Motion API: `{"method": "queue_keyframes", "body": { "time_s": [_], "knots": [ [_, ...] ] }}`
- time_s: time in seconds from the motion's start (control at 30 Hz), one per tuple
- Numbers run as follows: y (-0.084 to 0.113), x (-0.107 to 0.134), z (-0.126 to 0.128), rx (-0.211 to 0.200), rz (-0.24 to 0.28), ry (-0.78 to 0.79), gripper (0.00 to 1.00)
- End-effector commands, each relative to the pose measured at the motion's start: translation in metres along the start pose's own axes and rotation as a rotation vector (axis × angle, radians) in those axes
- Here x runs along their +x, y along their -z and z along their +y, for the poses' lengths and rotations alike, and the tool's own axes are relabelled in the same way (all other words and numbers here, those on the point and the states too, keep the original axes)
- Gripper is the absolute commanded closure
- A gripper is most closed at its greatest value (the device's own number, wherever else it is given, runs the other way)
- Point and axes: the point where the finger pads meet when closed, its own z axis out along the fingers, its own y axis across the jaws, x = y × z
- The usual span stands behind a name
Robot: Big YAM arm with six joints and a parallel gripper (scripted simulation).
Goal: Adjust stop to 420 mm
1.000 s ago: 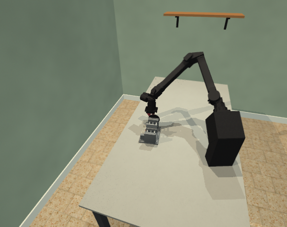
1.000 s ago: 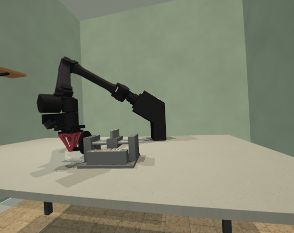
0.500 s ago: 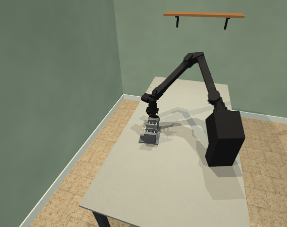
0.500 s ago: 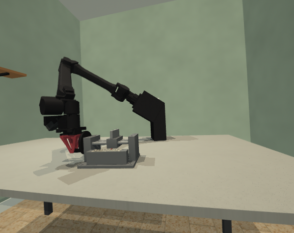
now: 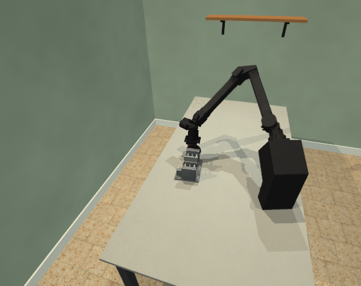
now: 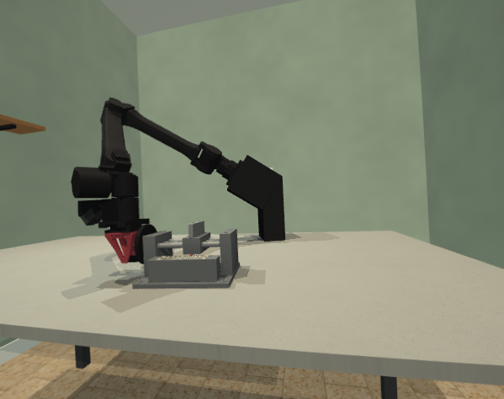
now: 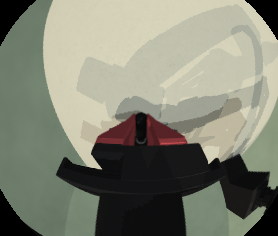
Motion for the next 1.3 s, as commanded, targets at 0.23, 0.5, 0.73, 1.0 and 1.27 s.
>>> {"method": "queue_keyframes", "body": {
  "time_s": [0.23, 0.5, 0.73, 1.0, 1.27],
  "knots": [
    [-0.008, -0.01, -0.02, 0.021, -0.008, -0.012, 0.94],
    [-0.01, -0.007, -0.022, 0.025, -0.006, -0.008, 0.94],
    [-0.004, -0.014, -0.026, 0.014, -0.013, -0.022, 0.94],
    [-0.01, -0.004, -0.031, 0.03, -0.003, -0.003, 0.94],
    [0.0, -0.014, -0.037, 0.015, -0.013, -0.023, 0.94]
  ]
}}
